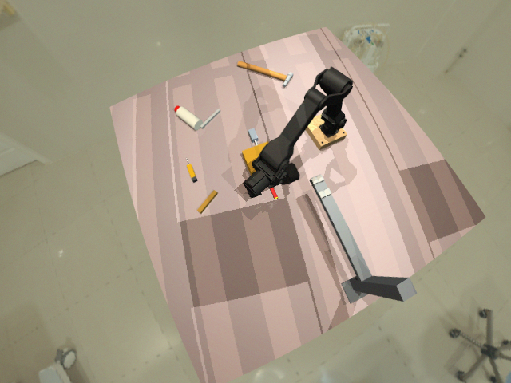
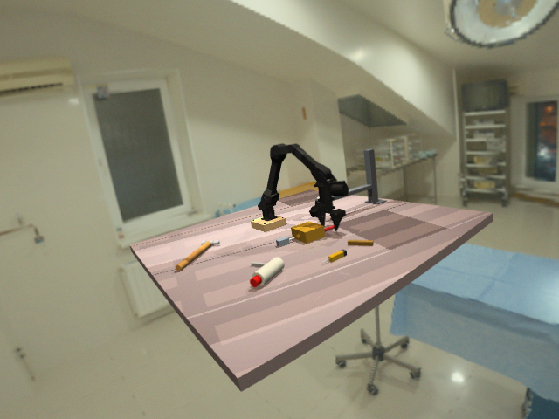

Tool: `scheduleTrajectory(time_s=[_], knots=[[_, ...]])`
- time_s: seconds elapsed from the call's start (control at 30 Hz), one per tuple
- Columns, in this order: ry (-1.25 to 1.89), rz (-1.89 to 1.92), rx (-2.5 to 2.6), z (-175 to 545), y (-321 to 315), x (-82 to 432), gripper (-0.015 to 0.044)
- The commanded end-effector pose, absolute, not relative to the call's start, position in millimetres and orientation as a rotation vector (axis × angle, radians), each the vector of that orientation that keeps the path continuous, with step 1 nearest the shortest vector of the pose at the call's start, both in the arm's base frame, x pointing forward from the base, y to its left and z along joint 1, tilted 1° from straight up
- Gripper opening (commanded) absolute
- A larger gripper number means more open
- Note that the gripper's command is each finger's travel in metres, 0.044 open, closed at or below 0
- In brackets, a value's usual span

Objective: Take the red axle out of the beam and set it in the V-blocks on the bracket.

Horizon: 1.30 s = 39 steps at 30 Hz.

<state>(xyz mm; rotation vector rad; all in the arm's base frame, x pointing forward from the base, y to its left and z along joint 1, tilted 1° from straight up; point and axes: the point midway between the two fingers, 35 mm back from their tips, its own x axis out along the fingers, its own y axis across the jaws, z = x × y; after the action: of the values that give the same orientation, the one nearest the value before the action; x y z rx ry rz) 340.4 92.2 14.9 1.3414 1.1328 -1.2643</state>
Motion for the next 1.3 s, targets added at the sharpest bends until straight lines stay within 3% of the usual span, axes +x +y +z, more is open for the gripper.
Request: scheduleTrajectory(time_s=[0.0, 0.5, 0.73, 1.27], knots=[[1.136, -1.265, 1.337, 13.3, 92.0, 339.5, 0.044], [1.133, -1.265, 1.341, 14.7, 92.1, 340.3, 0.0046], [1.133, -1.265, 1.341, 14.7, 92.1, 340.3, 0.0], [1.133, -1.266, 1.341, 86.2, 93.2, 347.0, 0.0]])
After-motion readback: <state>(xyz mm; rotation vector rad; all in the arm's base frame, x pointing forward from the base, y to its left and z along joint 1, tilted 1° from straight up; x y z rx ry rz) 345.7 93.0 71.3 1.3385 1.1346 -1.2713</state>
